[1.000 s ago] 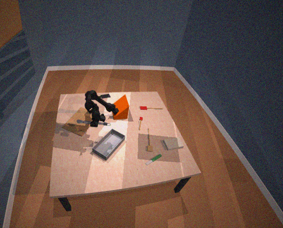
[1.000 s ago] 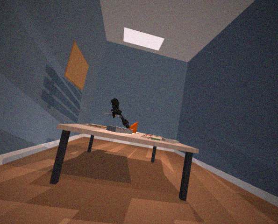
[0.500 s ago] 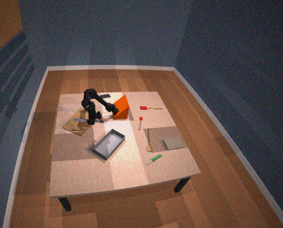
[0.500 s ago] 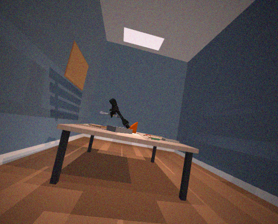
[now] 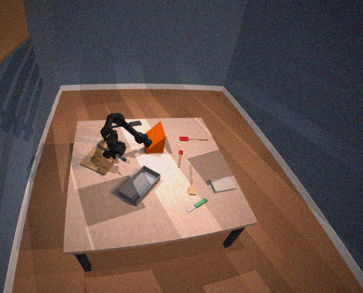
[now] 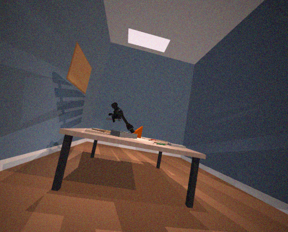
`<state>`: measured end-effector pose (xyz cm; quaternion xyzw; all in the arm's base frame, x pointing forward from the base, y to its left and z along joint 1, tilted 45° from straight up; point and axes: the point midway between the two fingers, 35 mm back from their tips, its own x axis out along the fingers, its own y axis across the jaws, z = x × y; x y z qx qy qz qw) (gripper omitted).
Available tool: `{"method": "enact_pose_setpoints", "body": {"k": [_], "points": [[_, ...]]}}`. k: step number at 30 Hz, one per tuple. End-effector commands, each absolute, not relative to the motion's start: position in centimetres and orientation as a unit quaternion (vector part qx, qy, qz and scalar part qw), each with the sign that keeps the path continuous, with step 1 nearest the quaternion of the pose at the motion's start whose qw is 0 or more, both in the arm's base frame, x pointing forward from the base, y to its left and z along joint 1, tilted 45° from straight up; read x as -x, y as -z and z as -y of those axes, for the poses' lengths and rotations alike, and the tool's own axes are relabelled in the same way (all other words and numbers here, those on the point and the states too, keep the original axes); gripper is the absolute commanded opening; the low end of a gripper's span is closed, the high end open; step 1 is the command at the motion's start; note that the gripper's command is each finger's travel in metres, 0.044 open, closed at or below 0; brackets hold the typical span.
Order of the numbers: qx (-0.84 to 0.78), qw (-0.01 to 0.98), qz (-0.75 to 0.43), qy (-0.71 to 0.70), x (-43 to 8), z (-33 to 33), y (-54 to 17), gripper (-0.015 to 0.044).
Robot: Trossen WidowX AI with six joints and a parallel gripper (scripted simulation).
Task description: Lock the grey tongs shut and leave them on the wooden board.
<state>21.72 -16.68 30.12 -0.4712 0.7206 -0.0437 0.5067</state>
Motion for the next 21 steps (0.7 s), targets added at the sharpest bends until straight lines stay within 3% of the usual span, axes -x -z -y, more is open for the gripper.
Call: {"method": "enact_pose_setpoints", "body": {"k": [1, 21], "points": [[0.43, 0.546, -0.713, 0.096, -21.1, 16.9, -30.5, -0.015], [0.153, 0.669, -0.62, 0.38, -17.4, 18.6, -31.9, -0.015]]}}
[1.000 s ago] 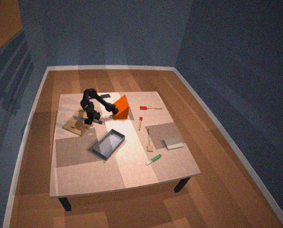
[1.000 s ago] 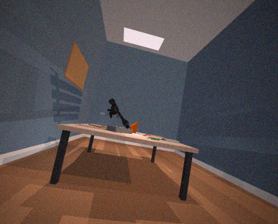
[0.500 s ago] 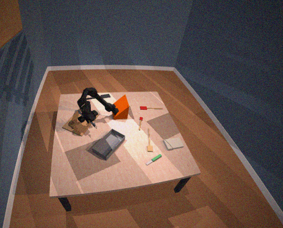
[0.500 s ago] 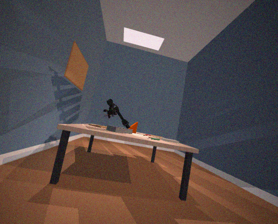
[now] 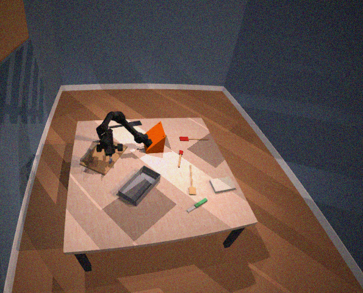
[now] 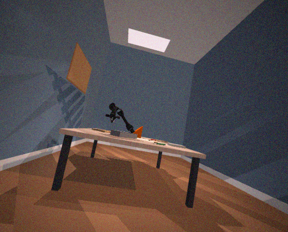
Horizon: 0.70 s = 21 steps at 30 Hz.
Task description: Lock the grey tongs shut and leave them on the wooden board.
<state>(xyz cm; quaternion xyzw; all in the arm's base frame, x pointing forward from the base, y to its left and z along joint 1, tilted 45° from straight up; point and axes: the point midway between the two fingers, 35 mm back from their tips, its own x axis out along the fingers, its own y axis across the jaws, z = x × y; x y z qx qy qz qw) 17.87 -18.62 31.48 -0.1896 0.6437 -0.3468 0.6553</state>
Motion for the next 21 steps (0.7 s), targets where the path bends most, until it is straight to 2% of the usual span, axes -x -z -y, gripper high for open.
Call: {"method": "enact_pose_setpoints", "body": {"k": [1, 21], "points": [[0.138, 0.672, -0.612, 0.393, -17.2, 18.7, -31.9, -0.015], [-0.158, 0.662, -0.402, 0.613, -13.4, 19.6, -33.1, -0.015]]}}
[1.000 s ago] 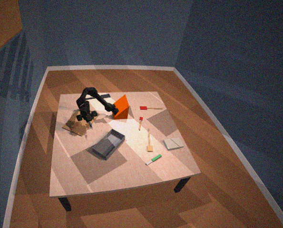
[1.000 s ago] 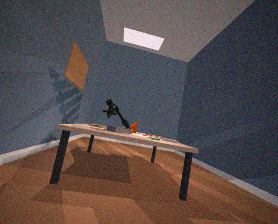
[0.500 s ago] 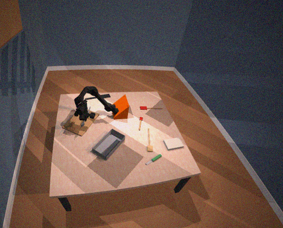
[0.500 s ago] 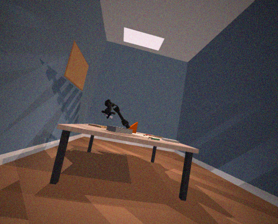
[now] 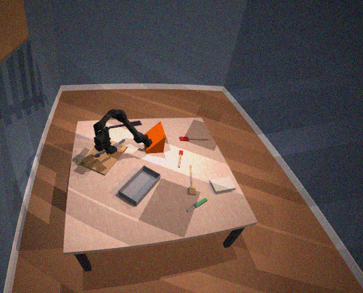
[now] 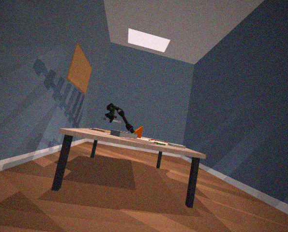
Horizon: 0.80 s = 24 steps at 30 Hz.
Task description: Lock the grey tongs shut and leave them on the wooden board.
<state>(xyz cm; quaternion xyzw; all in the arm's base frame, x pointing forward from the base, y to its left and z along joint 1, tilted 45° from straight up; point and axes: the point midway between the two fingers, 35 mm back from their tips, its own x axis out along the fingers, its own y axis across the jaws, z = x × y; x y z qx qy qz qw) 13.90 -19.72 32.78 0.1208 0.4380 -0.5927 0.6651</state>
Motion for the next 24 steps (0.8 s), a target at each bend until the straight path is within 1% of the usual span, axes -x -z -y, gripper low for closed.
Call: {"method": "enact_pose_setpoints", "body": {"k": [1, 12, 24], "points": [[-0.172, 0.658, -0.389, 0.621, -13.2, 19.7, -33.2, -0.015], [-0.321, 0.598, -0.236, 0.696, -11.2, 19.8, -33.8, -0.015], [-0.459, 0.496, -0.052, 0.735, -9.1, 19.8, -34.5, -0.015]]}}
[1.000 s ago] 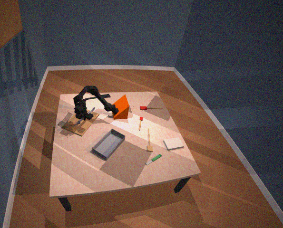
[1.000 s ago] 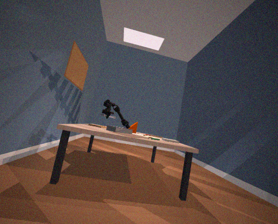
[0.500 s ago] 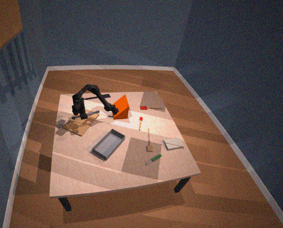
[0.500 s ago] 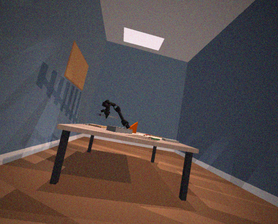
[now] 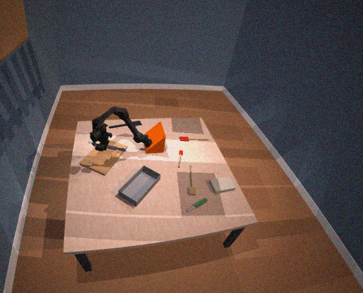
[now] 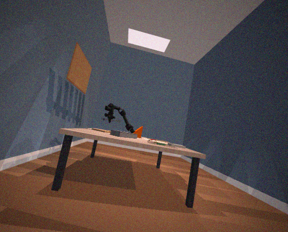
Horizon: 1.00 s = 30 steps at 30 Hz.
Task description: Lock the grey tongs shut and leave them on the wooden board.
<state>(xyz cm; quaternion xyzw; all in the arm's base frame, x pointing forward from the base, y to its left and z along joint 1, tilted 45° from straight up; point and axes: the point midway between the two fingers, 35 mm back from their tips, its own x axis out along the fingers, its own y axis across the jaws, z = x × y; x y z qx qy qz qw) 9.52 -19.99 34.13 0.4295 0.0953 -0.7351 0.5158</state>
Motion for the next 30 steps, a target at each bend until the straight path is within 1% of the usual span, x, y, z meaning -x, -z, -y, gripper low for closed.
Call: {"method": "enact_pose_setpoints", "body": {"k": [1, 15, 30], "points": [[-0.469, 0.486, -0.036, 0.736, -8.9, 19.8, -34.6, -0.015], [-0.585, 0.331, 0.181, 0.718, -6.5, 19.4, -35.3, -0.015], [-0.652, 0.143, 0.397, 0.63, -4.1, 18.7, -36.0, -0.015]]}}
